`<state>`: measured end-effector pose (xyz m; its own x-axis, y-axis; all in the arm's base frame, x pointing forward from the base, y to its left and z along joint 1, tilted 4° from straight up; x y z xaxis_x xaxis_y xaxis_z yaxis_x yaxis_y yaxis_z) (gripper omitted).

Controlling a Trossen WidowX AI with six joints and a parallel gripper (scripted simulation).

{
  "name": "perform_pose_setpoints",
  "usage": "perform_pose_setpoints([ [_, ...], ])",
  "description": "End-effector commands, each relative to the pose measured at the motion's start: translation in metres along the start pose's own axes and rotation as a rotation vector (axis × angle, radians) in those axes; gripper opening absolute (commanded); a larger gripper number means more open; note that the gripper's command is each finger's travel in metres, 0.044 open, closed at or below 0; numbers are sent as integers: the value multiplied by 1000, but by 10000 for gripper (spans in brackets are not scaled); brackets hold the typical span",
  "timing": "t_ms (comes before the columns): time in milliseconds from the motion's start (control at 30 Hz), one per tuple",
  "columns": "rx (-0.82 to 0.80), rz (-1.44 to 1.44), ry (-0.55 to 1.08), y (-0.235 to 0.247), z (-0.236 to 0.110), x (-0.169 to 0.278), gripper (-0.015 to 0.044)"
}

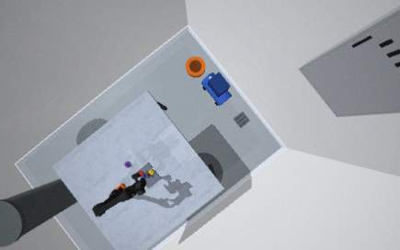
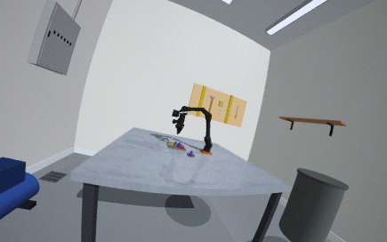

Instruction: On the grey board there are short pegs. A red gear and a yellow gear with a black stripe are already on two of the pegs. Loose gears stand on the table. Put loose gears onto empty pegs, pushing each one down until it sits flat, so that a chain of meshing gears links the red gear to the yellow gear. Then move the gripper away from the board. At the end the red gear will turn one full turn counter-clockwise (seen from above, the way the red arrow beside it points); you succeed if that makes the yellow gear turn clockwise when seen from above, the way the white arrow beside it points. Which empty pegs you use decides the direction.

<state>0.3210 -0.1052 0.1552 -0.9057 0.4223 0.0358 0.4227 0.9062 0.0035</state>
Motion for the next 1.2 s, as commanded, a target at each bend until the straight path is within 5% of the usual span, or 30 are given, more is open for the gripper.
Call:
perform_pose_setpoints([
  [0, 0, -1, 3, 0, 0, 0, 440],
  [900, 1, -2, 3, 3, 0, 1, 440],
  [1167, 7, -45, -26, 113, -20, 45, 440],
])
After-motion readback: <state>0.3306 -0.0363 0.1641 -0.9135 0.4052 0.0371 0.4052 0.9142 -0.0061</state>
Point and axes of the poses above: the point midway between the two fingers, 35 mm back from their tips, its own z axis out along the fingers, its own y axis across the jaws, x = y × z, the point moved 2 cm from there along -z, back along the fingers, and after that the axes turned 3 degrees about -z, right-handed, at the moved point
